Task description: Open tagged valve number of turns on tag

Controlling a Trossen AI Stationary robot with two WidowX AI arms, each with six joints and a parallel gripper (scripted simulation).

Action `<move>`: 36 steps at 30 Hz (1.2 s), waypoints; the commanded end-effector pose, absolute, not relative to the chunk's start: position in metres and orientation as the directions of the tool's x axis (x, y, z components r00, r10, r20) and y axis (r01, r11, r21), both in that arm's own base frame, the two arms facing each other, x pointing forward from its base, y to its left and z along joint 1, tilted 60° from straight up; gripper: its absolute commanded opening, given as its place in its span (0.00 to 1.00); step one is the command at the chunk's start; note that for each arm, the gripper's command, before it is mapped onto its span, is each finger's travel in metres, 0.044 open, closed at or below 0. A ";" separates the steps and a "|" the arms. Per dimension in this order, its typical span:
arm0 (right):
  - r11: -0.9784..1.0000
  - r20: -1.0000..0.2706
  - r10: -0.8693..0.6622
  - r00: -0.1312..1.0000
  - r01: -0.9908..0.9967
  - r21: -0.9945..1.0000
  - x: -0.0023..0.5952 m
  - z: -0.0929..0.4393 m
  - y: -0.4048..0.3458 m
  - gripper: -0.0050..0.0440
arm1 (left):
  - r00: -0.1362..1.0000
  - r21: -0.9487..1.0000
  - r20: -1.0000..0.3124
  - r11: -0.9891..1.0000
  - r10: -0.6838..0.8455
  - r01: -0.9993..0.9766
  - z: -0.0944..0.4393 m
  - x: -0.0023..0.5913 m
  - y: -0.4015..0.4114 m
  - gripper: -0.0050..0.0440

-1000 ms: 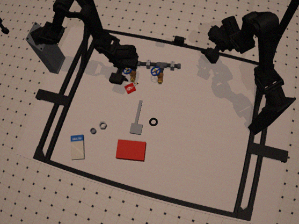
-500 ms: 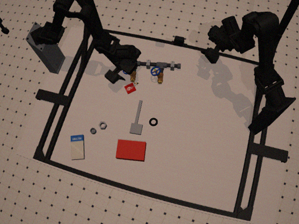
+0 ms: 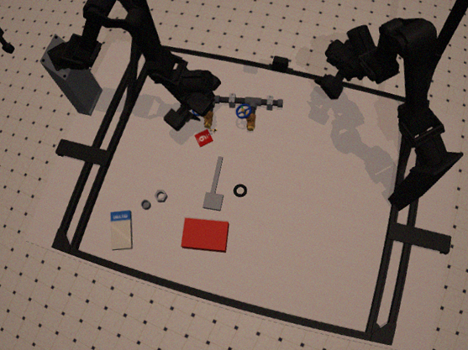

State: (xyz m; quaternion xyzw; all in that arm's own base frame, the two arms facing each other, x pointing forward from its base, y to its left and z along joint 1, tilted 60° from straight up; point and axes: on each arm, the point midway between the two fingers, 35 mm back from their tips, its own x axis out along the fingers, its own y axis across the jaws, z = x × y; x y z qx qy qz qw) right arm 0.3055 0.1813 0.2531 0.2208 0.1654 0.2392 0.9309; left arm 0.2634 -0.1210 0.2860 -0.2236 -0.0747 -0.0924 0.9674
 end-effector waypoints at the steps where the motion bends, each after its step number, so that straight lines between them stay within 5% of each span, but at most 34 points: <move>1: 0.788 -0.202 0.519 0.830 -0.374 0.488 0.305 0.253 0.181 0.33 | 0.972 -0.419 0.186 0.883 -0.145 0.212 0.286 0.263 -0.121 0.92; 6: 0.788 -0.202 0.519 0.830 -0.374 0.488 0.305 0.253 0.181 0.10 | 0.972 -0.419 0.186 0.883 -0.145 0.212 0.286 0.263 -0.121 0.92; 14: 0.793 -0.202 0.518 0.831 -0.379 0.476 0.306 0.253 0.181 0.10 | 0.972 -0.419 0.186 0.883 -0.145 0.212 0.286 0.263 -0.121 0.92; 24: 0.841 -0.202 0.519 0.831 -0.539 -0.057 0.306 0.253 0.181 0.10 | 0.972 -0.419 0.186 0.883 -0.145 0.212 0.286 0.263 -0.121 0.92; 36: 0.646 -0.202 0.519 0.831 -0.536 -0.544 0.306 0.253 0.181 0.10 | 0.972 -0.419 0.186 0.883 -0.145 0.212 0.286 0.263 -0.121 0.92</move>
